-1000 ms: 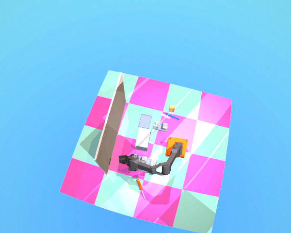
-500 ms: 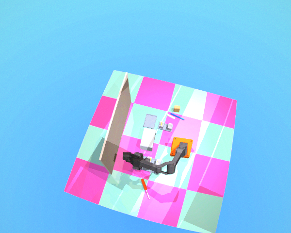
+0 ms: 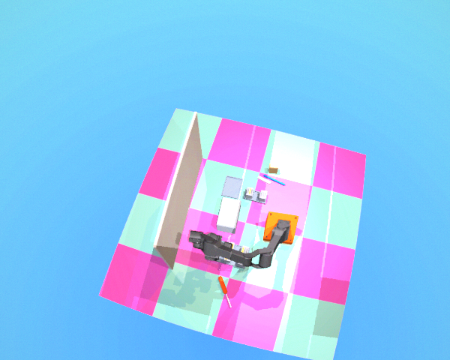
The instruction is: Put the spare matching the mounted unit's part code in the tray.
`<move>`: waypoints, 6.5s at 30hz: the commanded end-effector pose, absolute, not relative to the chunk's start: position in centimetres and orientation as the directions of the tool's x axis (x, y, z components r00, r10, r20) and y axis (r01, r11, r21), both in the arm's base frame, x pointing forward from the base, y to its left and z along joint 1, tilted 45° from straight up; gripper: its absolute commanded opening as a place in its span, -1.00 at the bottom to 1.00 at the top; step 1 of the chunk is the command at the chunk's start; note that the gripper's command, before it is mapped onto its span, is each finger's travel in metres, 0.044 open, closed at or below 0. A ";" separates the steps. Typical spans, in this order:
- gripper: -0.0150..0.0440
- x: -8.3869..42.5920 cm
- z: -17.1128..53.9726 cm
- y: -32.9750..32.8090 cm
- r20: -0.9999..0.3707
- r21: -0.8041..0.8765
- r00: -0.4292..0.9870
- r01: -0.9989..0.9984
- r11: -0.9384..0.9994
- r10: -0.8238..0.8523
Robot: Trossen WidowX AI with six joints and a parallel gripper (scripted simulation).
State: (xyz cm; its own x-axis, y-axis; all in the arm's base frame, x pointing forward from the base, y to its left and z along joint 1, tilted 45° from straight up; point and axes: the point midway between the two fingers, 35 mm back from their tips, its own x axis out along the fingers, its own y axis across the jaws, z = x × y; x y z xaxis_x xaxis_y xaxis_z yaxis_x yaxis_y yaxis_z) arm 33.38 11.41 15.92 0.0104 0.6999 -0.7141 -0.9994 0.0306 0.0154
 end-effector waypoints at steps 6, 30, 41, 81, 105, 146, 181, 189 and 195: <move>-0.49 33.3 18.0 9.1 -0.715 0.012 0.012 -0.999 0.029 0.699; -0.49 36.2 15.6 -0.9 -0.743 0.008 0.031 -0.998 0.054 0.669; -0.49 37.5 10.0 -7.5 -0.766 0.022 0.041 -0.996 0.090 0.642; -0.49 31.4 -7.1 -23.3 -0.727 0.005 0.016 -1.000 0.028 0.686; -0.49 31.8 -8.7 -22.1 -0.728 0.004 0.017 -1.000 0.029 0.685; -0.49 32.2 -11.4 -19.9 -0.729 0.003 0.018 -1.000 0.029 0.685; -0.49 32.3 -13.5 -17.9 -0.728 0.002 0.018 -1.000 0.029 0.685; -0.49 32.3 -13.9 -17.5 -0.728 0.002 0.018 -1.000 0.029 0.686; -0.49 32.3 -14.3 -17.1 -0.728 0.002 0.018 -1.000 0.029 0.686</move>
State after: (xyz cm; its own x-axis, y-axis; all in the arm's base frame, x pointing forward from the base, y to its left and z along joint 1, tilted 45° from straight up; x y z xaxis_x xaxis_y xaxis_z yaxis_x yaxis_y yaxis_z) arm 32.32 -17.30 -14.09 0.0133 0.6826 -0.7307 -0.9998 0.0213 0.0018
